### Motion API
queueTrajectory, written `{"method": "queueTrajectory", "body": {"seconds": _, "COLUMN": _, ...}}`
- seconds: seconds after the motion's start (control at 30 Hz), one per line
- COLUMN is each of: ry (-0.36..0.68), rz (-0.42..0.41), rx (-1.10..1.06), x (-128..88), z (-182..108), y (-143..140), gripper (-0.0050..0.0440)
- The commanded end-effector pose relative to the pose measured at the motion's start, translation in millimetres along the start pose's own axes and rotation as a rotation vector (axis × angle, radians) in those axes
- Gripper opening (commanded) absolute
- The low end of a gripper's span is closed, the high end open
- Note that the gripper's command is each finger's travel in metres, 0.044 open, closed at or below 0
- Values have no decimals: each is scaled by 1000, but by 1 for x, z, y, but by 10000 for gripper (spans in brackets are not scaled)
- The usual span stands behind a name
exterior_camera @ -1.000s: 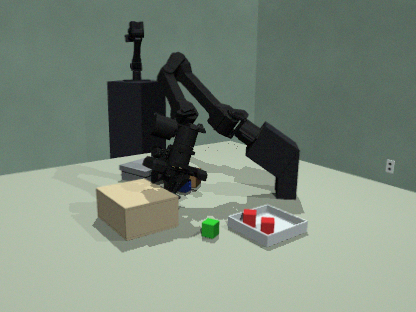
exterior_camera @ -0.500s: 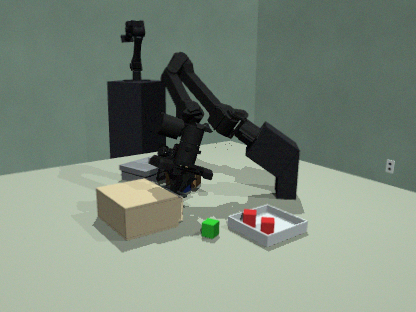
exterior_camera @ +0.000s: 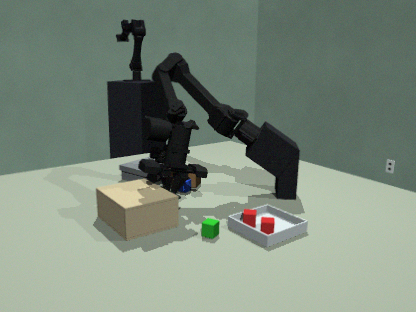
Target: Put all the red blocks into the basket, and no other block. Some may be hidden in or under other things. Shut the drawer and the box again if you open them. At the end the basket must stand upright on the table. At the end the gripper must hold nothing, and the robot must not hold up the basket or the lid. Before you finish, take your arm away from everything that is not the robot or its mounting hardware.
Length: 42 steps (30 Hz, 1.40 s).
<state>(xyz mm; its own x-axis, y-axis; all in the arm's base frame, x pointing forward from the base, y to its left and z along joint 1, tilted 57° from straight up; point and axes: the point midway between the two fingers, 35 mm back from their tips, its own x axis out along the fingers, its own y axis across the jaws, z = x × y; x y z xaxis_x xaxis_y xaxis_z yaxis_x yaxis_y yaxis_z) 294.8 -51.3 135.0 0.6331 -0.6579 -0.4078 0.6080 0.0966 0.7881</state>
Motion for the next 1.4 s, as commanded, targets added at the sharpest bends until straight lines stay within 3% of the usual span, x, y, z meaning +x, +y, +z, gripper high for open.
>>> {"method": "queueTrajectory", "body": {"seconds": 0.0, "ry": -5, "rz": -207, "rx": -158, "x": -8, "z": 5, "y": -37, "gripper": 0}}
{"method": "queueTrajectory", "body": {"seconds": 0.5, "ry": -5, "rz": -207, "rx": -158, "x": -8, "z": 5, "y": -39, "gripper": 0}}
{"method": "queueTrajectory", "body": {"seconds": 1.0, "ry": -5, "rz": -207, "rx": -158, "x": -16, "z": 12, "y": -78, "gripper": 0}}
{"method": "queueTrajectory", "body": {"seconds": 1.37, "ry": -5, "rz": -207, "rx": -158, "x": -18, "z": 13, "y": -84, "gripper": 0}}
